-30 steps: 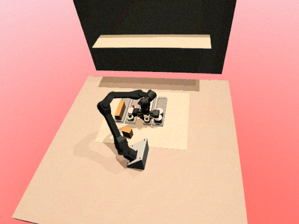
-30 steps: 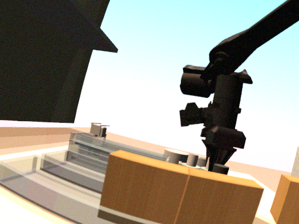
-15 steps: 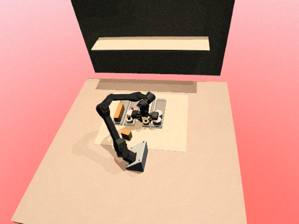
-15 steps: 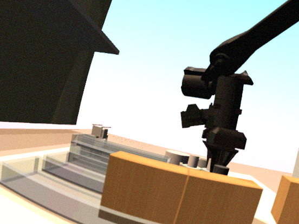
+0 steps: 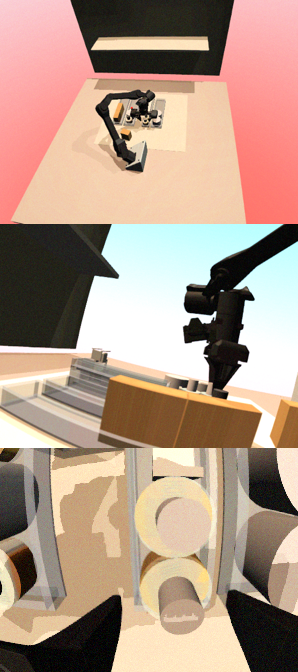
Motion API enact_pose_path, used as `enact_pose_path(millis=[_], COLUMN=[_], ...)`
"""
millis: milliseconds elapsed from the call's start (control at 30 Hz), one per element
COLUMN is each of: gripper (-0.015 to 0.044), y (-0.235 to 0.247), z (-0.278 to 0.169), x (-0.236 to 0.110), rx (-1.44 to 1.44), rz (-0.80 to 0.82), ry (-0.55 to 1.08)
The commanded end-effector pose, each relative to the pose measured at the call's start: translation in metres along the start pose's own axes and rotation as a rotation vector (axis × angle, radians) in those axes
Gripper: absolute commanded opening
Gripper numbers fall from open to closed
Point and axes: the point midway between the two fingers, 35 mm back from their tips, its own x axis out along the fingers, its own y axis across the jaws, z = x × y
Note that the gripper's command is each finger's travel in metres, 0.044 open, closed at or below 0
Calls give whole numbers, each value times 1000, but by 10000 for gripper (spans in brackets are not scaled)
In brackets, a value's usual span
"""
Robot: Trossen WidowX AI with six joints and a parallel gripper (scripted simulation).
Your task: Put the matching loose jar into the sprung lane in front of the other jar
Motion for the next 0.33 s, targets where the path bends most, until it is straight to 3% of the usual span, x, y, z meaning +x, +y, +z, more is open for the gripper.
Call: enact_pose_path(millis=[0,300], gripper=[294,294], y=[-2,-3], z=[-10,-42], x=[-2,-4], rx=[1,2], rz=[-5,-6], ry=[2,3])
